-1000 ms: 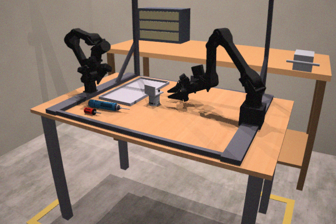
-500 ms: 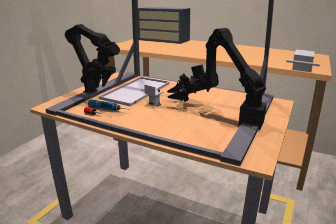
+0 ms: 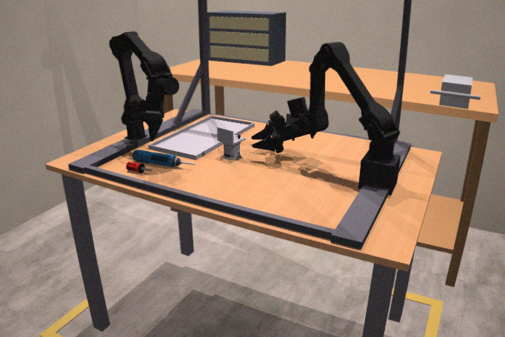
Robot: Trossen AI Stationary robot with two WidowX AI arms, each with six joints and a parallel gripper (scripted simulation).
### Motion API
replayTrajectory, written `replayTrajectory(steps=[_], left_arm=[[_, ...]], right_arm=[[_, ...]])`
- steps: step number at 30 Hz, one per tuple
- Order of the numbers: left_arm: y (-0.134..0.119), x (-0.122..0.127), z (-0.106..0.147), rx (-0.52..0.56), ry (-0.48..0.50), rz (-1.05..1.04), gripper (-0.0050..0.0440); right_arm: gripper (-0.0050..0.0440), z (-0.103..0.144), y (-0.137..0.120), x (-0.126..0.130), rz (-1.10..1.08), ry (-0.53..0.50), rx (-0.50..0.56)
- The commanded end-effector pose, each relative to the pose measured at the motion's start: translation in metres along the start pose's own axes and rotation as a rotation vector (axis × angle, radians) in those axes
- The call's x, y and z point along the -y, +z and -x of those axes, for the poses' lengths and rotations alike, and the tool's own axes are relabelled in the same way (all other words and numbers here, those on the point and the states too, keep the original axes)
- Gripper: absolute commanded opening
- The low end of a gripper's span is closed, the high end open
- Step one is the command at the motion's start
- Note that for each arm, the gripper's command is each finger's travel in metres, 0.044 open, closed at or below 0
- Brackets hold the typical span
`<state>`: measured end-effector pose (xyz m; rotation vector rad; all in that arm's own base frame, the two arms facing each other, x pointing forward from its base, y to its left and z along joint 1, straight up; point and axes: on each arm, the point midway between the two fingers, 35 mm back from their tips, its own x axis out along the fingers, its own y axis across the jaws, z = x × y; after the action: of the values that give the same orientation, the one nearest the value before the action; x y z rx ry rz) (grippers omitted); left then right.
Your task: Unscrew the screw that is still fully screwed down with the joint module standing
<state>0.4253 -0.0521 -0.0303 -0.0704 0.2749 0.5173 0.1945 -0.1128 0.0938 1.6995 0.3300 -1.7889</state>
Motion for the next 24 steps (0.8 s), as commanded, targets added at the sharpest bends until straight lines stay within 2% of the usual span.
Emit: replayTrajectory(steps=[1,12,20,21,24], left_arm=[[0.007,0.003,0.0,0.014,-0.005,0.018,0.0385],[0.007,0.003,0.0,0.014,-0.005,0.018,0.0385],[0.003,0.004,-0.003,0.009,-0.004,0.013,0.0385],[0.003,0.004,-0.006,0.008,-0.004,0.009,0.0385],[0.004,0.004,-0.01,0.01,-0.005,0.011,0.0385]], right_arm=[[0.0305,-0.005,-0.004,-0.014,-0.207,-0.099,-0.038],[0.0305,-0.021,-0.005,-0.026,-0.484,-0.241,-0.082],[0.0305,-0.023,-0.005,-0.026,-0.512,-0.259,-0.084],[0.0305,-0.029,-0.004,-0.018,-0.51,-0.274,-0.074],[0.0305,-0.031,-0.005,-0.017,-0.506,-0.274,-0.074]])
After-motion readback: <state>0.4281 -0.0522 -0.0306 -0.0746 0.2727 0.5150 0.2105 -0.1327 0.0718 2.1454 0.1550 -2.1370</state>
